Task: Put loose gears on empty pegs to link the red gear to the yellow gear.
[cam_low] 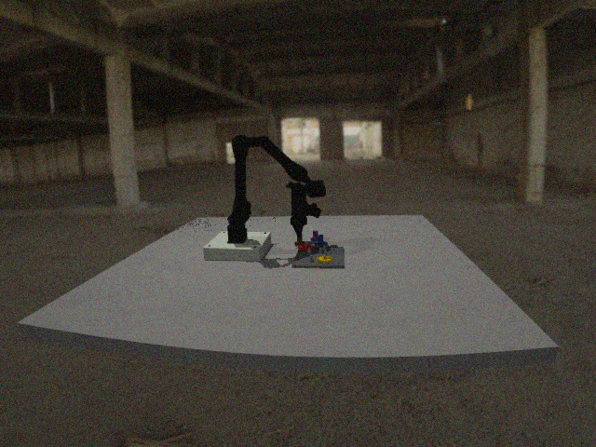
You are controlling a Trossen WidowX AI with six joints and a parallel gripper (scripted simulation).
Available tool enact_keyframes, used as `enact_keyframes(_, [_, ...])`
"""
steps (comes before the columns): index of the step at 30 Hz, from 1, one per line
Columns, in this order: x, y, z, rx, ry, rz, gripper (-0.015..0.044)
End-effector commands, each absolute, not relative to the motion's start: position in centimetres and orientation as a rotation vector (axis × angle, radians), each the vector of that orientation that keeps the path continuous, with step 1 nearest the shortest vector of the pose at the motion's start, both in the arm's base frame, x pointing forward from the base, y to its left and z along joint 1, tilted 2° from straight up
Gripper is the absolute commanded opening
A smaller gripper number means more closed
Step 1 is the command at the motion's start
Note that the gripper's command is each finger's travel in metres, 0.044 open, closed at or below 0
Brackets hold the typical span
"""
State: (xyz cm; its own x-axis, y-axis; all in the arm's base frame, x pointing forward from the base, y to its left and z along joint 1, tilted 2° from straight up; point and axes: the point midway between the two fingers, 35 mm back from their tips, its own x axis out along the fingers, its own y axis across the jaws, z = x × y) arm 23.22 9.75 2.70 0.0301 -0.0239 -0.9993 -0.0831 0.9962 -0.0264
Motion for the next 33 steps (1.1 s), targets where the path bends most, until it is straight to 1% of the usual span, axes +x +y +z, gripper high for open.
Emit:
enact_keyframes(1, [23.7,9.9,3.7,-0.084,1.528,0.045,0.0])
enact_keyframes(33, [24.0,10.2,11.2,-0.083,1.522,0.049,0.0])
